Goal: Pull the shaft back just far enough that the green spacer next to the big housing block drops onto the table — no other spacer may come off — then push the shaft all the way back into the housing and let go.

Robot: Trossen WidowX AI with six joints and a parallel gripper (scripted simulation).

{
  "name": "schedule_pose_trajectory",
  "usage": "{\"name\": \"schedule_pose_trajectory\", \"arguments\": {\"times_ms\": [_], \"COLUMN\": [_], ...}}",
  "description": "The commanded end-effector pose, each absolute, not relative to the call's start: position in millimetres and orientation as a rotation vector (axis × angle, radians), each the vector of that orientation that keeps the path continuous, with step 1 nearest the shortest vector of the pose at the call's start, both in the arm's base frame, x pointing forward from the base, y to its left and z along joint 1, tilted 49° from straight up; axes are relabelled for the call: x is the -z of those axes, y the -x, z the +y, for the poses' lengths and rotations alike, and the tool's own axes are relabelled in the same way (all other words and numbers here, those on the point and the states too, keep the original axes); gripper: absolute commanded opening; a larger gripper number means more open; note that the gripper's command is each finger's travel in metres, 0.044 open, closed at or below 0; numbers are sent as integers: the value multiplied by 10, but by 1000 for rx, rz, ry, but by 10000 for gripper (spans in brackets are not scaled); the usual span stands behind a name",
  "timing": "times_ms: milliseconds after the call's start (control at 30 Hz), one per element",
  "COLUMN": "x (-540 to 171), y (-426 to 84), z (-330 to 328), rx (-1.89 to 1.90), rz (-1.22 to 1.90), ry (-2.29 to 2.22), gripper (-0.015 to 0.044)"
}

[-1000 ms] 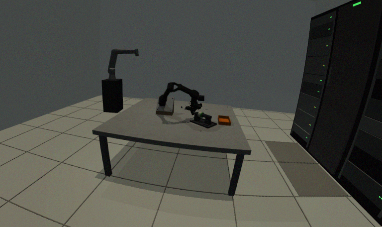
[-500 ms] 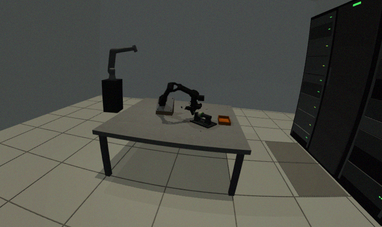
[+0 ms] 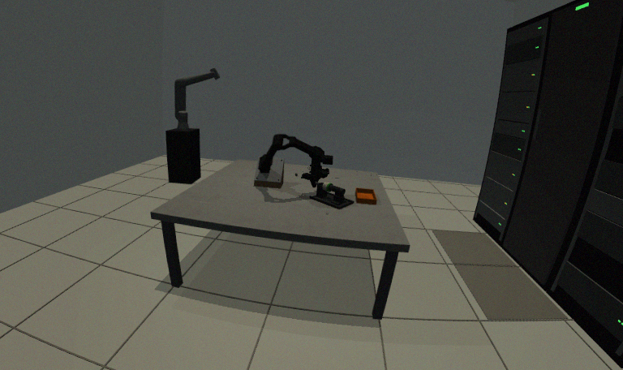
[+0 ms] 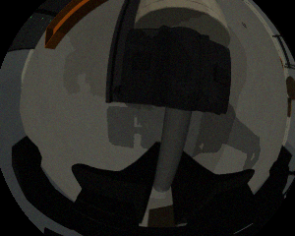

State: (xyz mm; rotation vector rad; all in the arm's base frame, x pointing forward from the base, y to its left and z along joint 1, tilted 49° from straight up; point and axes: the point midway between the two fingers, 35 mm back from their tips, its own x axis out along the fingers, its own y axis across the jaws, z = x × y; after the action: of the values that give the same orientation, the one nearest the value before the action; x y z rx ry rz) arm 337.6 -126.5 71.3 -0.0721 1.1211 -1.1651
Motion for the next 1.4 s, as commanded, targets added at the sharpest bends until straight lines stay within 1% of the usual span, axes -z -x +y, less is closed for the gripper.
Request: {"name": "schedule_pose_trajectory", "arguments": {"times_ms": [0, 1367], "x": [-708, -686], "y": [-3369, -3338], "z": [-1258, -1238], "rx": [1165, 1165], "rz": [1122, 1123], "ry": [69, 69], "gripper": [0, 0]}}
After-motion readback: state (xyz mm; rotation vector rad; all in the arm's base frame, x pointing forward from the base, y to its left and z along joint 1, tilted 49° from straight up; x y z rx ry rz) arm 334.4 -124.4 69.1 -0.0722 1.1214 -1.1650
